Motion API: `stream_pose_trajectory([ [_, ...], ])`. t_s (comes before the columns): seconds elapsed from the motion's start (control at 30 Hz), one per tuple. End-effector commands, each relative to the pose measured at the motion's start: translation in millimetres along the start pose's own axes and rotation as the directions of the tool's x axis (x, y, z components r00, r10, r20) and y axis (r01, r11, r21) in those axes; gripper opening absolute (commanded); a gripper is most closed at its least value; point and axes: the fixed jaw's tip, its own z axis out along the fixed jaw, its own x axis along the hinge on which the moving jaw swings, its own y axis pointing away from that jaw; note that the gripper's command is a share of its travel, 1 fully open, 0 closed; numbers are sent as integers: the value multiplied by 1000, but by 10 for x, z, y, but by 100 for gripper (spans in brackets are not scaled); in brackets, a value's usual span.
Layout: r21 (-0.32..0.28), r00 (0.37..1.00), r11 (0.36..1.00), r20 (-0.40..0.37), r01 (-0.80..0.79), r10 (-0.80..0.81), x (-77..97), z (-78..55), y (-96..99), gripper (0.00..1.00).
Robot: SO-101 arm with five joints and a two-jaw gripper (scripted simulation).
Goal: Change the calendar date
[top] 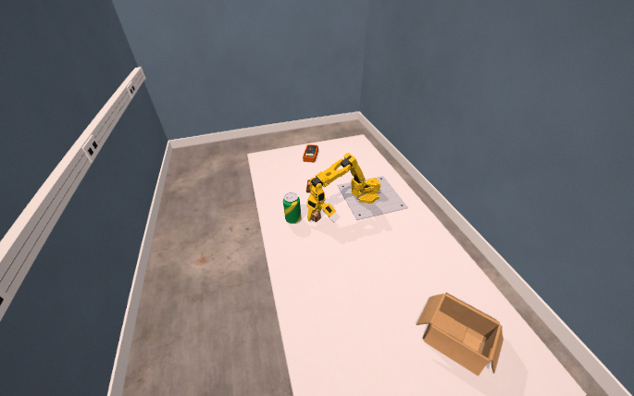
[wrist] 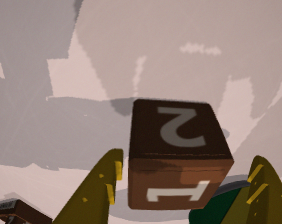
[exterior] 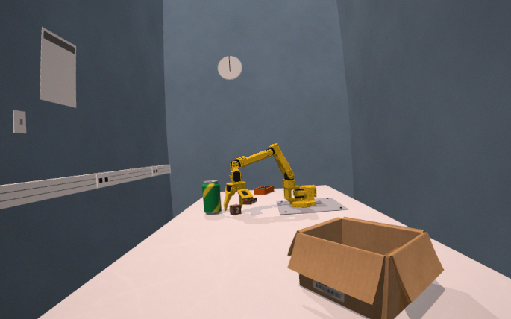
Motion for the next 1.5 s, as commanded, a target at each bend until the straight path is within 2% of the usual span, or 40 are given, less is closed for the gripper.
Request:
stream_pose_trajectory([
  [0.0, 9, 1000, 1000, -1, 0, 0, 25, -130, -15, 36],
  [0.1, 11, 1000, 1000, -2, 0, 0, 26, -240, -17, 36],
  [0.17, 11, 1000, 1000, -2, 0, 0, 26, -240, -17, 36],
  [0.37, 14, 1000, 1000, -3, 0, 0, 21, -444, -1, 36],
  [0.5, 15, 1000, 1000, -3, 0, 0, 17, -521, 11, 36],
  [1.33, 27, 1000, 1000, -7, 0, 0, 22, -542, -4, 36],
  [1.47, 44, 1000, 999, -13, 0, 1, 25, -577, -11, 36],
])
